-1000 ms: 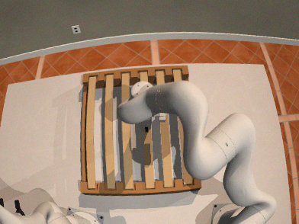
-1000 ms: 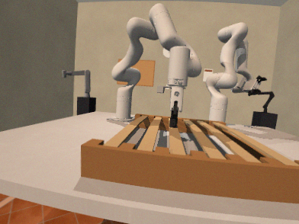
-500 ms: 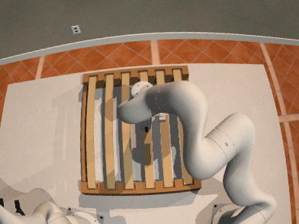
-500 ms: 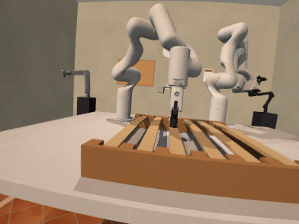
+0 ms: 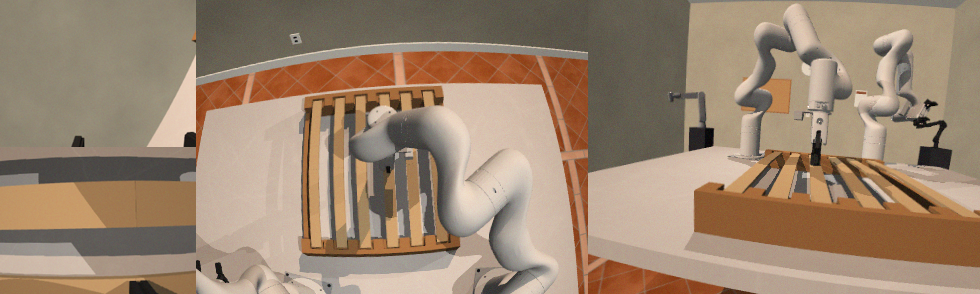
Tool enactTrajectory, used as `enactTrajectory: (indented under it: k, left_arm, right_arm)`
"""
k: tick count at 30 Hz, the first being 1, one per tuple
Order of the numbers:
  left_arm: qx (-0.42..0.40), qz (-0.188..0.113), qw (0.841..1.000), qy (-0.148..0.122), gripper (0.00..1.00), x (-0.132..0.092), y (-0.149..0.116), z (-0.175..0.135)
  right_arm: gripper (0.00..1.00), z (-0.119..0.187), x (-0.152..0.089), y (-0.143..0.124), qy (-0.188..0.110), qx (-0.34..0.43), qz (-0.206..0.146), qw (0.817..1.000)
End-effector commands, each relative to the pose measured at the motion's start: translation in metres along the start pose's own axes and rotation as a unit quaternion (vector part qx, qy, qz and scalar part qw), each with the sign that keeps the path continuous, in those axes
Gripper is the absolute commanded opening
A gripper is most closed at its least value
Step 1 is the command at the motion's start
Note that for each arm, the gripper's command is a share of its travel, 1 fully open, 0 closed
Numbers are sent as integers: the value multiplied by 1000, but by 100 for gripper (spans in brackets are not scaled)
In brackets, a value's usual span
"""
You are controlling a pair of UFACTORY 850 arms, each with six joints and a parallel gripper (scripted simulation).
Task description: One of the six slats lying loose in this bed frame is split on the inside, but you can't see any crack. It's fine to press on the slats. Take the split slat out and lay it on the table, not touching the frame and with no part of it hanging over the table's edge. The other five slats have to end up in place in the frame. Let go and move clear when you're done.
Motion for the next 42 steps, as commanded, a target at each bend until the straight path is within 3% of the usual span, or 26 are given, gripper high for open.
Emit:
enactTrajectory:
  k: [1, 19, 20, 36, 37, 42]
  left_arm:
    - [1, 0, 1000, 0, 100, 0, 0, 0]
    - [1, 0, 1000, 0, 100, 0, 0, 0]
    - [1, 0, 1000, 0, 100, 0, 0, 0]
    - [1, 0, 1000, 0, 100, 0, 0, 0]
    - [1, 0, 1000, 0, 100, 0, 0, 0]
    - [1, 0, 1000, 0, 100, 0, 0, 0]
  right_arm:
    - [0, -1, -2, -1, 1, 0, -2, 1000]
    - [0, -1, -9, -1, 1, 0, -2, 1000]
    - [0, -1, -46, 0, 1, 0, -2, 1000]
    - [0, -1, -46, 0, 1, 0, -2, 1000]
    - [0, 9, -64, -57, 1, 0, -1, 1000]
    - [0, 9, -64, -57, 1, 0, -1, 1000]
Point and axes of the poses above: on each arm, the point where the finger pads meet when closed, its own x axis out along the fingers, its own z axis across the jaws, y = z × x, the point moved 2 cm from there along -x, back along the fingers, and after that the axes turned 11 degrees about x, right-handed, at the moved point
